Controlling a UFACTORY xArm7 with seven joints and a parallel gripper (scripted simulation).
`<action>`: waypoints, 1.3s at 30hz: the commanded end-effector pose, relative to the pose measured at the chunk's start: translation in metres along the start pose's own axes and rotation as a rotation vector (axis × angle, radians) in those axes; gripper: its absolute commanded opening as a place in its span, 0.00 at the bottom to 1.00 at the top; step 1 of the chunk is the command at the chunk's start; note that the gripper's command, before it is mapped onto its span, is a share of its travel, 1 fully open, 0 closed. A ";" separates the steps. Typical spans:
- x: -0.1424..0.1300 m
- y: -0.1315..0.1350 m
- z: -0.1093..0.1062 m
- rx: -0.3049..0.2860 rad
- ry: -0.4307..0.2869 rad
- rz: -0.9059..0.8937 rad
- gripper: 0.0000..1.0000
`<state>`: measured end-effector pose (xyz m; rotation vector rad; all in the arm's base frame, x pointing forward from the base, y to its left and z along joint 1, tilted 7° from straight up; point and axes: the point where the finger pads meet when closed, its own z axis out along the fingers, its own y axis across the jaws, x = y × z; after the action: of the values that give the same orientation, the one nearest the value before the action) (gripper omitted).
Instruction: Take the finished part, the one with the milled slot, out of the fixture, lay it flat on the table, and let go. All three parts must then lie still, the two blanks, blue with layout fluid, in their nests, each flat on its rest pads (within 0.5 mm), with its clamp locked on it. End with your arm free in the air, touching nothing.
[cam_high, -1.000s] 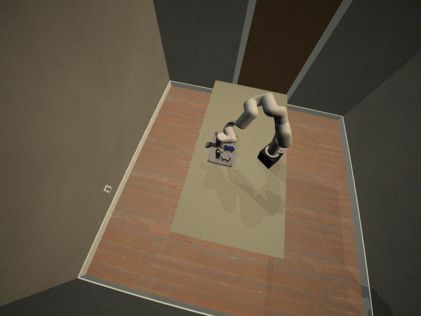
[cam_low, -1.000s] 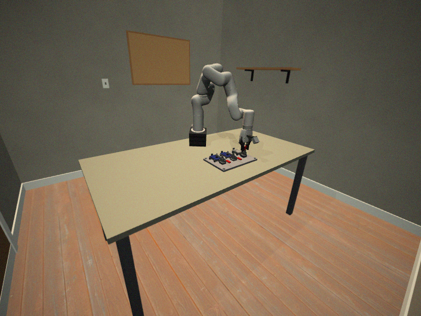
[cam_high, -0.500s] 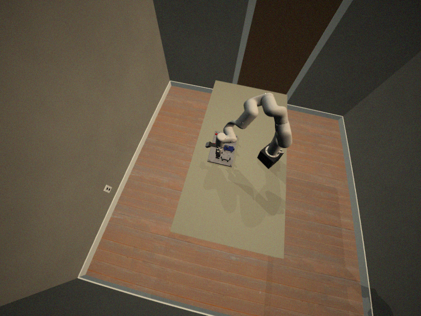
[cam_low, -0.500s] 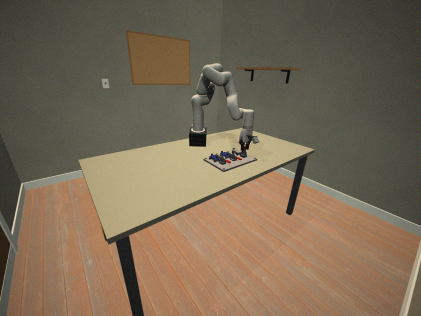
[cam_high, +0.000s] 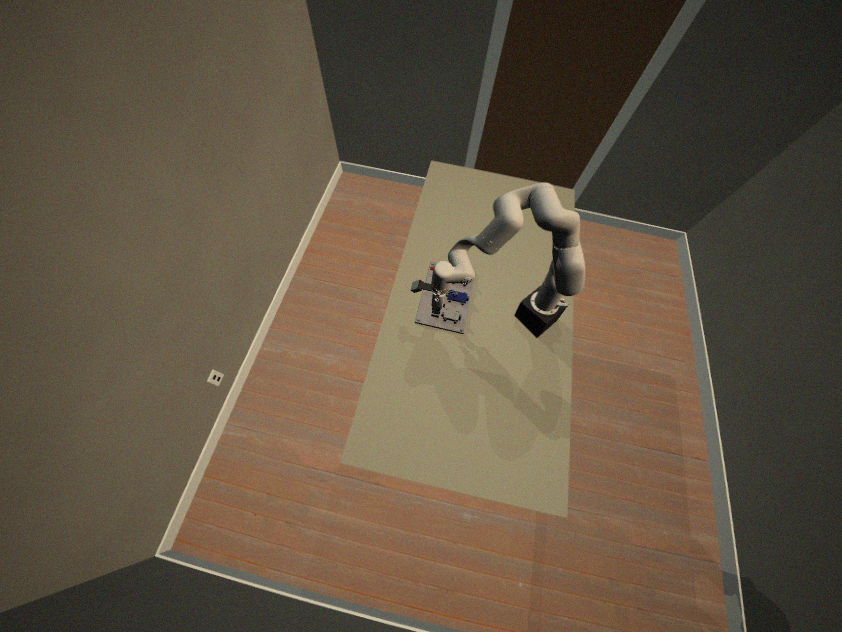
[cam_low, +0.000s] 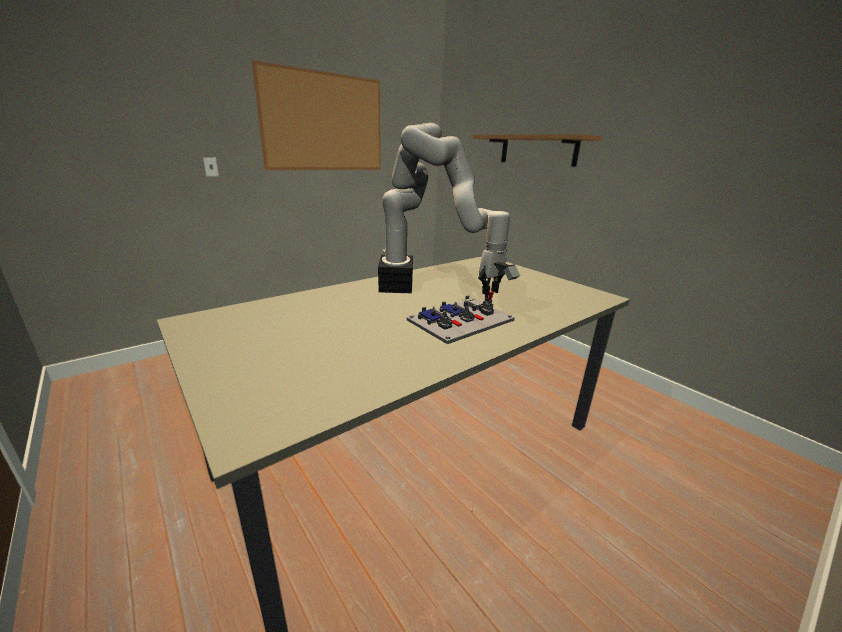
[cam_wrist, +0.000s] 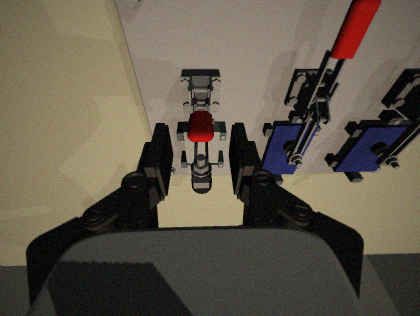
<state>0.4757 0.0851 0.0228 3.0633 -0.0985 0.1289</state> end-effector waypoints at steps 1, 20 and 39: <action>0.001 0.000 -0.014 0.001 0.004 0.000 0.47; 0.001 0.000 -0.023 0.001 0.004 0.000 0.47; 0.001 0.000 -0.012 0.001 0.004 0.000 1.00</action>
<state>0.4741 0.0860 0.0366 3.0635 -0.0986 0.1275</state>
